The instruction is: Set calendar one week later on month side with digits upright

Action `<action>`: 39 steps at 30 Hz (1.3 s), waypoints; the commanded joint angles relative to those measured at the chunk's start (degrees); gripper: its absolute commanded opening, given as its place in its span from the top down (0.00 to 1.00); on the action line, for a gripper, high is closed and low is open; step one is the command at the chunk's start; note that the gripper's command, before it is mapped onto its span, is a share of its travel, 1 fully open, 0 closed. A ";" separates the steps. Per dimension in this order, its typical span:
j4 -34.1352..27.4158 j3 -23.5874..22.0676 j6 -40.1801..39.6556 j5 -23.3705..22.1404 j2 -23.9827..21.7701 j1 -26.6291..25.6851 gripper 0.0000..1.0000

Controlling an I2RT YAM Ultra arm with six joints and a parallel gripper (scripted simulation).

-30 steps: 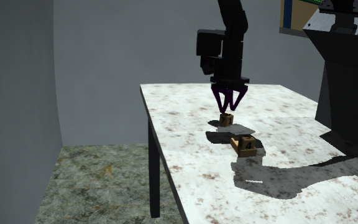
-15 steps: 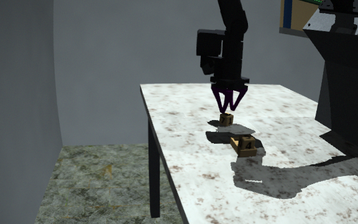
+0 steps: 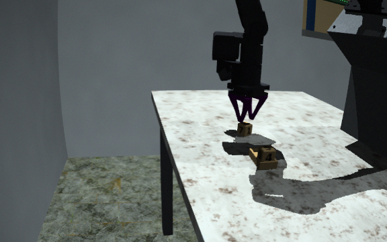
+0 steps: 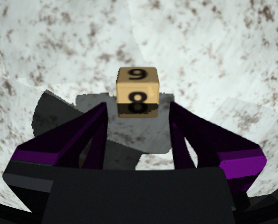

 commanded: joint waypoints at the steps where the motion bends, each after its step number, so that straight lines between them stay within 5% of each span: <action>1: 0.15 0.03 -0.04 0.36 -0.28 -0.15 0.55; 21: 0.28 0.27 0.00 0.41 0.09 -0.08 0.55; 39: 1.89 3.99 0.59 1.11 5.27 0.81 0.55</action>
